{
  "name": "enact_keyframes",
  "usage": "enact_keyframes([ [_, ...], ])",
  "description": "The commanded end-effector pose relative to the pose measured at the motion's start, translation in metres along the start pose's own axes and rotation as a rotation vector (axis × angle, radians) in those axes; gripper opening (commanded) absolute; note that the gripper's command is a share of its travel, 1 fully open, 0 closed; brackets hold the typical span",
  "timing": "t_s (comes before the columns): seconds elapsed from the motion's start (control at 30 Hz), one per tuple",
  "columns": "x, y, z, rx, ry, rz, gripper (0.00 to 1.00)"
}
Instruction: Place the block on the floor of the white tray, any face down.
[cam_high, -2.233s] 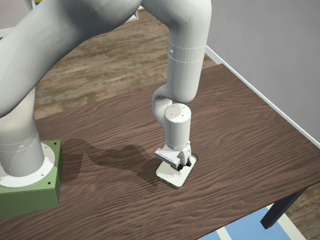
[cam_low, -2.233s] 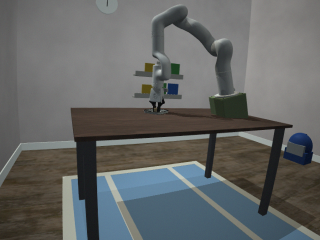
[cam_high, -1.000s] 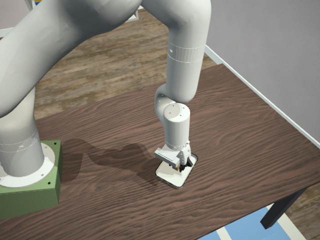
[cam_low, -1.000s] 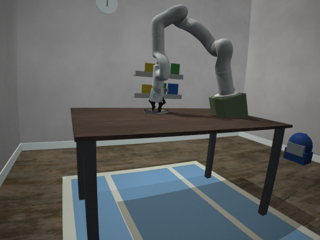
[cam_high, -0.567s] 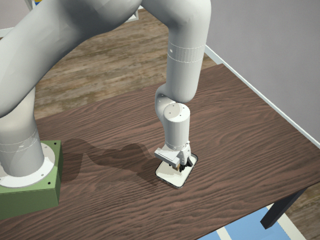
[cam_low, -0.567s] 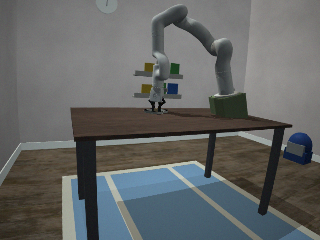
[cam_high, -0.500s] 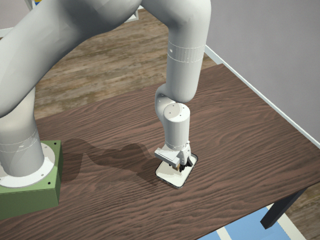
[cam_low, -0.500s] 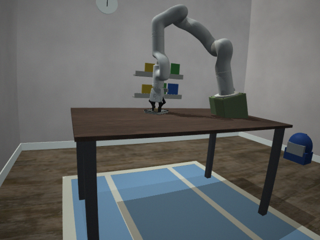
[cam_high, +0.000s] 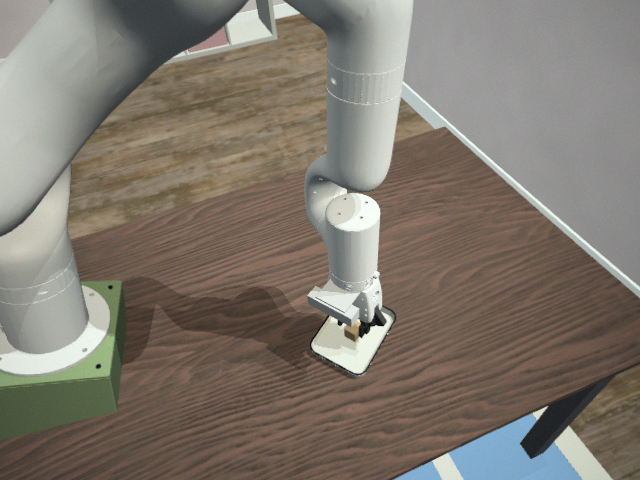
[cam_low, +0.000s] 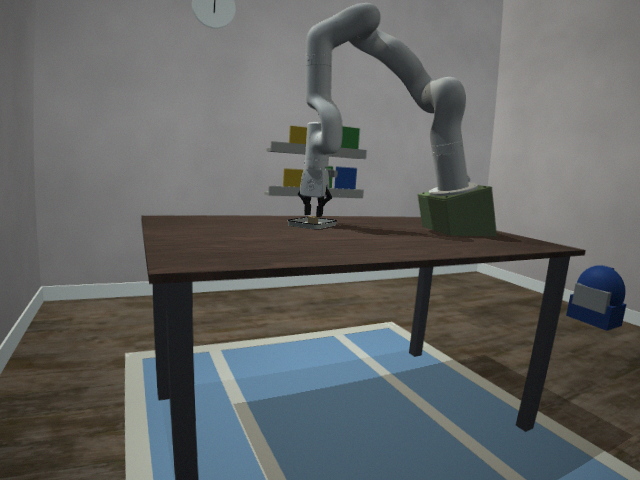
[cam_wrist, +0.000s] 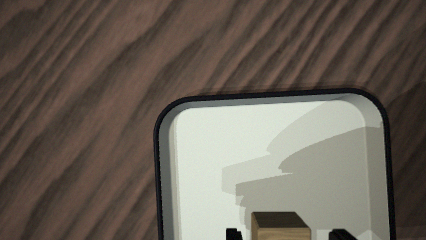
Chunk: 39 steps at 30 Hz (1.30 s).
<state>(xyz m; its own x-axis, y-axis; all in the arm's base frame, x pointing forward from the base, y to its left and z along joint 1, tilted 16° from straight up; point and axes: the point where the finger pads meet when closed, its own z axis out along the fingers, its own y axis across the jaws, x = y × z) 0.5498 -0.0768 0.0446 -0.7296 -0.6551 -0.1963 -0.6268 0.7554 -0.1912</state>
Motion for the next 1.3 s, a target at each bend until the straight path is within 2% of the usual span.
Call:
enact_keyframes([
  [0.0, 0.0, -0.001, -0.016, -0.005, -0.003, 0.0, 0.49],
  [0.5, 0.0, -0.001, -0.03, -0.005, -0.003, 0.0, 0.49],
  [1.27, 0.0, -0.001, -0.031, -0.004, -0.003, 0.0, 0.49],
])
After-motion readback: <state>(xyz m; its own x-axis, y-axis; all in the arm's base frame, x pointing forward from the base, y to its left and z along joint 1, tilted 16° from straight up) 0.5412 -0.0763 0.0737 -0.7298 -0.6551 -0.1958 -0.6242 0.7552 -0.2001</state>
